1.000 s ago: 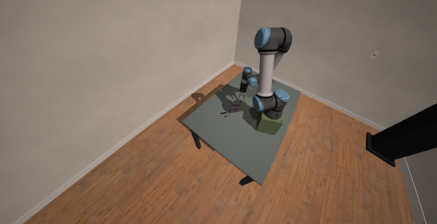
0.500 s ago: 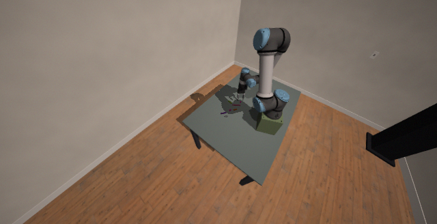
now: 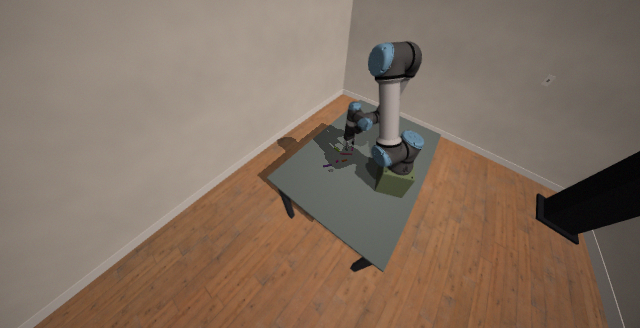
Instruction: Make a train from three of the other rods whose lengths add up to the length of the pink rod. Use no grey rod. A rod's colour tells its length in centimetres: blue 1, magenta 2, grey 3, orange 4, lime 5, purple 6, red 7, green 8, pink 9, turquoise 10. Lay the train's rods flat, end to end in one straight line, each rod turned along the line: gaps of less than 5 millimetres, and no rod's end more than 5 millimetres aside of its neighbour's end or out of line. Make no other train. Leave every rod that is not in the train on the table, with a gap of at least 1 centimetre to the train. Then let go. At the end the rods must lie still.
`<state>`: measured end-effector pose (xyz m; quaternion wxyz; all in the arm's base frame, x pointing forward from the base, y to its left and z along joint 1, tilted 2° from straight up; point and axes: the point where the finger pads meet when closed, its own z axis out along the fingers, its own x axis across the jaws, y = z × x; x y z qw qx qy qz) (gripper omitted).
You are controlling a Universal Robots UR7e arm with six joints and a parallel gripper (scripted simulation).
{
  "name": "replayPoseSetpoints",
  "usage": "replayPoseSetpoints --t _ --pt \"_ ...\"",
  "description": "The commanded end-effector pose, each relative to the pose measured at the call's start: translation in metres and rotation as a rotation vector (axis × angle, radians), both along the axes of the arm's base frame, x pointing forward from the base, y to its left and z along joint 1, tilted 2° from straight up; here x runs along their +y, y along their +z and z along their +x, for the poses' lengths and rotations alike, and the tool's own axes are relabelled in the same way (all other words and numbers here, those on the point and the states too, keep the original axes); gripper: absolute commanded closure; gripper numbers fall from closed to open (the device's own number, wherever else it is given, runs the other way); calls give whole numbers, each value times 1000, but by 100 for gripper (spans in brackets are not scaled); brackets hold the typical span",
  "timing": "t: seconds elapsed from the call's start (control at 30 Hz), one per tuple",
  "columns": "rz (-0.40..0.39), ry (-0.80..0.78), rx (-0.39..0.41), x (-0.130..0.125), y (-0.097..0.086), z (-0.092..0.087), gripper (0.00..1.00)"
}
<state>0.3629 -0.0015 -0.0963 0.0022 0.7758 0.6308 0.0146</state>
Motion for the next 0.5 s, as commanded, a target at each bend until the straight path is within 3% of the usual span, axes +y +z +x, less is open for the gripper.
replayPoseSetpoints --t 0.0,0.2,0.27,0.47 --pt "-5 167 -4 9 -1 0 0" --pt "-11 384 -7 21 -2 1 0" --pt "-11 384 -7 21 -2 1 0" --pt "-17 638 -10 35 -4 1 0"
